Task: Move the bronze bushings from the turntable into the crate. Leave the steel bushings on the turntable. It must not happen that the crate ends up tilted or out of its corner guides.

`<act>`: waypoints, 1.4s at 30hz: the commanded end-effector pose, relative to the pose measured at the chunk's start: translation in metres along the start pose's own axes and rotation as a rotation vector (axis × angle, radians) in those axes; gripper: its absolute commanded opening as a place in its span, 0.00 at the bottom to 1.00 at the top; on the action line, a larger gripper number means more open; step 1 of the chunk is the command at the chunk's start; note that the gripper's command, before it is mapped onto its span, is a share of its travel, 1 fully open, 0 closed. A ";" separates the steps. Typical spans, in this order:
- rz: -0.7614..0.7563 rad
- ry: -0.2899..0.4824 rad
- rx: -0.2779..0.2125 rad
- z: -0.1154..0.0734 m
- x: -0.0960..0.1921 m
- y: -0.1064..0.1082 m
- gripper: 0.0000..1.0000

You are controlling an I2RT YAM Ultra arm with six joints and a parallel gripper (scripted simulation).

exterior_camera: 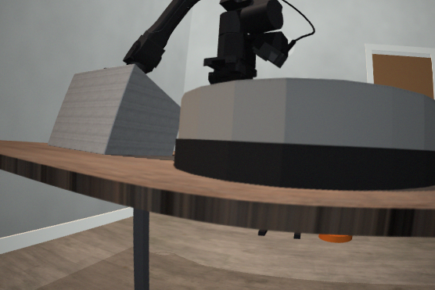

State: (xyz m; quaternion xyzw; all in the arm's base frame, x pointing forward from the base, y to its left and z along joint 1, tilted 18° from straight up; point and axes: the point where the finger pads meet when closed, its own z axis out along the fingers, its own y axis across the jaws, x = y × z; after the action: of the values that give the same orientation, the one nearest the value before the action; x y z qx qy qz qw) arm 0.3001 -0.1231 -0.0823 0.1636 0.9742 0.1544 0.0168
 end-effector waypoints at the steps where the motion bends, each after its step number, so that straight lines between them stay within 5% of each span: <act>1: 0.008 0.022 -0.014 0.012 0.008 0.004 0.13; 42: 0.015 -0.009 -0.006 0.006 -0.004 -0.002 0.13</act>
State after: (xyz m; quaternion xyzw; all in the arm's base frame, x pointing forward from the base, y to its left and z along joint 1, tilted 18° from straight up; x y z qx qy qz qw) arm 0.2990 -0.1183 -0.0866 0.1621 0.9743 0.1557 0.0145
